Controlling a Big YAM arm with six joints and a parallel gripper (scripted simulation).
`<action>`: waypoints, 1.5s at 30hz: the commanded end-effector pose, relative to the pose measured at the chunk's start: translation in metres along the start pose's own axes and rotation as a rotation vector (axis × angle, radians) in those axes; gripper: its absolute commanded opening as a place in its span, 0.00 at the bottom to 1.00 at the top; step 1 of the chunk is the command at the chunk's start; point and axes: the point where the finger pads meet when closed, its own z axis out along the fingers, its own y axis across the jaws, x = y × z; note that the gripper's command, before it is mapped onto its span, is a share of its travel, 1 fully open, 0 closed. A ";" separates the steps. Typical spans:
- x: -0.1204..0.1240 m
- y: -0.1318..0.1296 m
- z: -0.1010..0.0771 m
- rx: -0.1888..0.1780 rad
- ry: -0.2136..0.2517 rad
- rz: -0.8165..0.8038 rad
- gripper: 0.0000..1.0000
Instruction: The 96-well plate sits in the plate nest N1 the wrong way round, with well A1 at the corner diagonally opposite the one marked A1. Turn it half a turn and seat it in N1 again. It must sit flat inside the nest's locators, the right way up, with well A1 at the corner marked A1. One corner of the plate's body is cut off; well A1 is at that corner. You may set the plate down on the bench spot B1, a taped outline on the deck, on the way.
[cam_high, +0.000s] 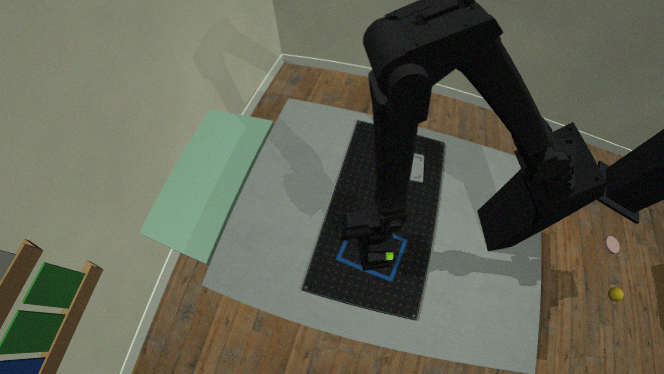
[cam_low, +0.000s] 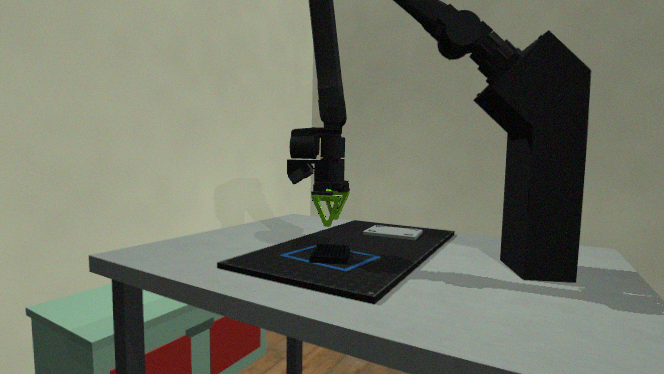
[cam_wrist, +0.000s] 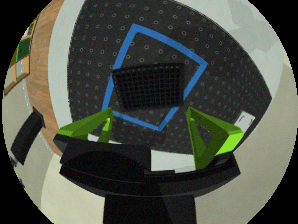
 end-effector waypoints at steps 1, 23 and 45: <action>-0.003 0.005 -0.008 -0.006 -0.014 -0.115 1.00; -0.003 0.006 -0.008 -0.004 -0.016 -0.682 1.00; -0.002 0.006 -0.008 -0.001 -0.015 -1.349 1.00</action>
